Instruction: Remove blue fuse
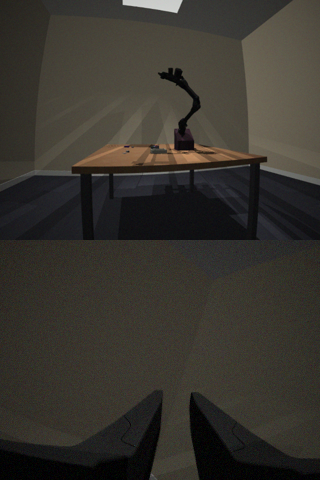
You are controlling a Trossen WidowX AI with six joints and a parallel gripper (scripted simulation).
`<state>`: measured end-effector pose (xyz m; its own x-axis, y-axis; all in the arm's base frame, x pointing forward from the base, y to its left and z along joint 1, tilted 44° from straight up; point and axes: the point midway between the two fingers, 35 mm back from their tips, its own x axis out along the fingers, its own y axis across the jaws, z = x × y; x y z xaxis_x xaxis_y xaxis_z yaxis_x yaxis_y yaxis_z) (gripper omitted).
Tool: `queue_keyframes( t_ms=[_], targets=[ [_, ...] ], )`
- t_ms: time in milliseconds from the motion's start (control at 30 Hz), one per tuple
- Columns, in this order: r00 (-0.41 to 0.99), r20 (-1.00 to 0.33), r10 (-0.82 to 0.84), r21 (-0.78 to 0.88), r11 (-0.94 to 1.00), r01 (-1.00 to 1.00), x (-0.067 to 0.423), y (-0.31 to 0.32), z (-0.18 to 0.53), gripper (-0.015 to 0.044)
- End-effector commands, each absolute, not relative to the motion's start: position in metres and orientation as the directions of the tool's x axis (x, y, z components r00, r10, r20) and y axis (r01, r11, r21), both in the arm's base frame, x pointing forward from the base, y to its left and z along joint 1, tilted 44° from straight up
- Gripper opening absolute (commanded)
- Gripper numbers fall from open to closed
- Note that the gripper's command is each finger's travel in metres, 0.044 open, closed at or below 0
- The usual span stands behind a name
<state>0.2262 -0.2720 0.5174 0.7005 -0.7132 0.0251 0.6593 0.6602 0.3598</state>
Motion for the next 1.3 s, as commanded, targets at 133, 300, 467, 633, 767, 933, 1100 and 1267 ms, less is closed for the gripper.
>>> queue_keyframes(
  t_ms=[133, 300, 467, 633, 767, 933, 1100, 1267],
  targets=[
    [0.799, -0.251, -0.547, 0.365, 0.711, 0.602, 0.305, -0.284, 0.407, 0.0074],
    [0.819, -0.413, -0.398, 0.381, 0.741, 0.553, 0.347, -0.269, 0.332, 0.0074],
    [0.798, -0.555, -0.234, 0.404, 0.763, 0.505, 0.377, -0.242, 0.257, 0.0074],
    [0.746, -0.663, -0.060, 0.492, 0.717, 0.495, 0.388, -0.208, 0.192, 0.0074],
    [0.678, -0.730, 0.085, 0.537, 0.685, 0.493, 0.390, -0.176, 0.139, 0.0074],
    [0.545, -0.789, 0.285, 0.576, 0.653, 0.492, 0.382, -0.124, 0.070, 0.0074],
    [0.377, -0.797, 0.471, 0.603, 0.608, 0.516, 0.356, -0.069, 0.009, 0.0074],
    [0.193, -0.755, 0.627, 0.608, 0.557, 0.566, 0.316, -0.014, -0.038, 0.0074]
  ],
)
